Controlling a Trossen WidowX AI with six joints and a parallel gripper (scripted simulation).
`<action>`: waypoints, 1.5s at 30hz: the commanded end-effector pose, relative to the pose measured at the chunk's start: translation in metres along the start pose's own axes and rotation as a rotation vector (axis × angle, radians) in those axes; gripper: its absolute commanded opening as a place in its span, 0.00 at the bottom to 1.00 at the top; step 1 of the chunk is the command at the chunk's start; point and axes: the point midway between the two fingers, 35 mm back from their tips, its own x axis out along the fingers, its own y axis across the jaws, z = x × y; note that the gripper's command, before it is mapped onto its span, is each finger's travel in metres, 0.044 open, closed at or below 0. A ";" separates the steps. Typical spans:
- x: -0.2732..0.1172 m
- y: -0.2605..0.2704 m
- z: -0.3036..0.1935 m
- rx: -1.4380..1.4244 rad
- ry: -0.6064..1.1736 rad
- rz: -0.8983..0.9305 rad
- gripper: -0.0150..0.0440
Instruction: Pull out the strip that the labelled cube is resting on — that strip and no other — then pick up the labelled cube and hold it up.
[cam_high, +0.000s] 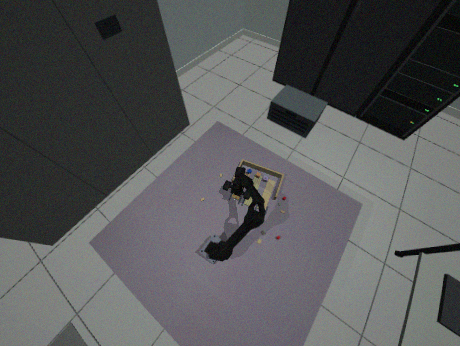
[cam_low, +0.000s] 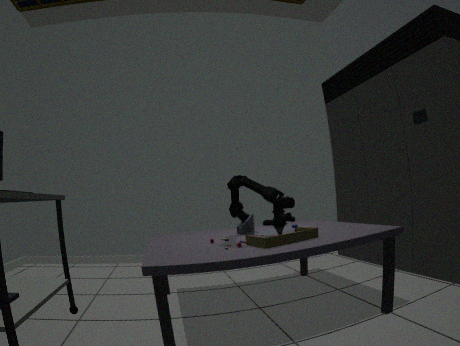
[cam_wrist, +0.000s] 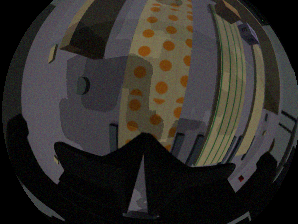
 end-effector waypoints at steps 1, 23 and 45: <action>0.002 0.000 -0.001 -0.004 0.002 -0.006 0.25; 0.004 -0.001 0.001 -0.004 0.002 -0.006 0.25; 0.006 0.000 0.000 -0.004 0.002 -0.006 0.25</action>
